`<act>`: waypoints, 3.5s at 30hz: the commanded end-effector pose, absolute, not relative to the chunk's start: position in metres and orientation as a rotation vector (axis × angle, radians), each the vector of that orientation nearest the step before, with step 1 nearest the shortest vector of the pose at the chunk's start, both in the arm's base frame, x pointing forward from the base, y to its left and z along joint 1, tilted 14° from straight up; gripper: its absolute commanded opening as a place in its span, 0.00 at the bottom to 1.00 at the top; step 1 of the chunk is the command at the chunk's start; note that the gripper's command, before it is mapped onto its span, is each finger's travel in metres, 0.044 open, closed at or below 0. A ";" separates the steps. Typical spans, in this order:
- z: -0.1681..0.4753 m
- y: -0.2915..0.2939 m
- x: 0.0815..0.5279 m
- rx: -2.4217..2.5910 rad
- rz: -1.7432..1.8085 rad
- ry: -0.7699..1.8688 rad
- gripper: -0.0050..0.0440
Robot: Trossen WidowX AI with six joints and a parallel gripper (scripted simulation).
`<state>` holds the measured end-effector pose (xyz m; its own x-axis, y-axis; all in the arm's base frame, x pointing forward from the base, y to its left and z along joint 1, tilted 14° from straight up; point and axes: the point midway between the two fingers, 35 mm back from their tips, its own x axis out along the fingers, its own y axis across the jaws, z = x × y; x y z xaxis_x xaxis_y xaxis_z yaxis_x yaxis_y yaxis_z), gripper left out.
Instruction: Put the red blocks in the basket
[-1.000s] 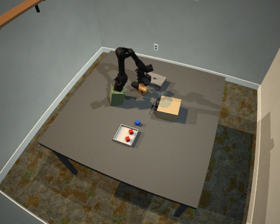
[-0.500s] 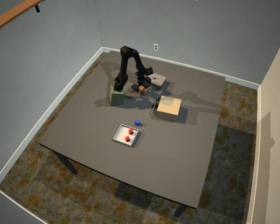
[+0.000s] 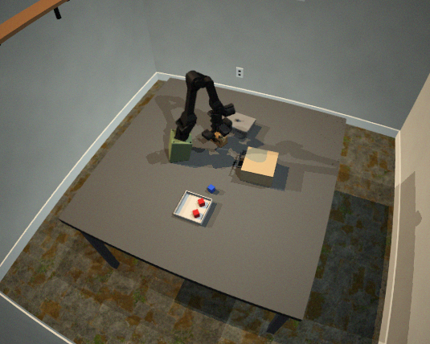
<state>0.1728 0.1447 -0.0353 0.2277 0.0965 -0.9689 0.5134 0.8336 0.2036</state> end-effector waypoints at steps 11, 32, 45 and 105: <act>-0.017 0.144 0.169 0.552 -0.303 1.330 0.10; 0.081 0.133 0.146 0.552 -0.303 1.330 0.10; 0.090 0.132 0.184 0.327 -0.122 1.345 0.10; 0.002 0.119 0.295 -0.245 0.332 1.306 0.10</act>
<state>0.2955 0.1184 0.0063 0.2317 0.0998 -0.9676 -0.3708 0.9287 0.0070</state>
